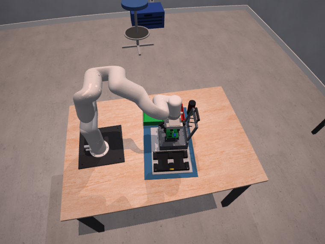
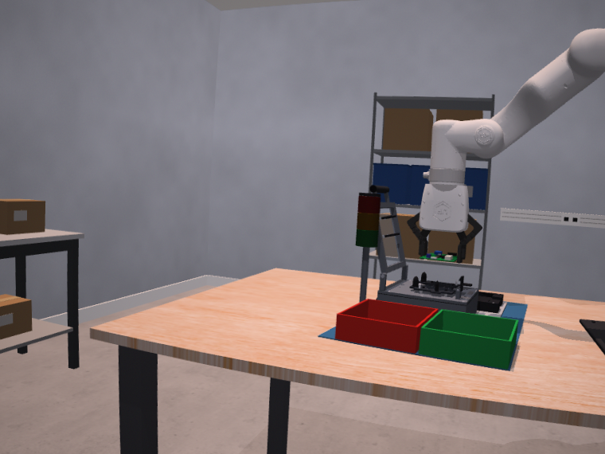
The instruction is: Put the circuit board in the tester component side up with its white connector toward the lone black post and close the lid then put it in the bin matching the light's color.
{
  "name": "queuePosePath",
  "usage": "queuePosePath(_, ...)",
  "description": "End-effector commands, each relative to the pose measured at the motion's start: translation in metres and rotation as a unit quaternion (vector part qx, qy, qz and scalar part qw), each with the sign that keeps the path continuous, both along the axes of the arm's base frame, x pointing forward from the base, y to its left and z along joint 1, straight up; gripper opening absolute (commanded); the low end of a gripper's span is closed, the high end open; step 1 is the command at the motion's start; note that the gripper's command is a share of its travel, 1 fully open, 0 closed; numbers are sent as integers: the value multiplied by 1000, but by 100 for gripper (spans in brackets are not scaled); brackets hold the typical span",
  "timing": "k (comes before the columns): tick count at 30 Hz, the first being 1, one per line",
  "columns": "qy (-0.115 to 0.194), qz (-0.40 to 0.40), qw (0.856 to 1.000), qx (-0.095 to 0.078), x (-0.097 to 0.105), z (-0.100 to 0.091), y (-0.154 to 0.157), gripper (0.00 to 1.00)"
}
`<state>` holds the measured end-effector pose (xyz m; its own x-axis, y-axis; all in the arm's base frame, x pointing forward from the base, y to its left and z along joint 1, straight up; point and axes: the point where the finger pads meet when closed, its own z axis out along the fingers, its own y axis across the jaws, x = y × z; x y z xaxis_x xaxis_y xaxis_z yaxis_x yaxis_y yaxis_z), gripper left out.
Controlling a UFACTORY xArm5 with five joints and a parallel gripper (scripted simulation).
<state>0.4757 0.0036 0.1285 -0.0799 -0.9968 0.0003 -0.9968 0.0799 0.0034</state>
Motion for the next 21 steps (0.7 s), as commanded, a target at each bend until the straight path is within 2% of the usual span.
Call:
queuePosePath(1,-2,0,1000,0,-1,3,13,79)
queuePosePath(21,-2,0,1000,0,-1,3,16,79)
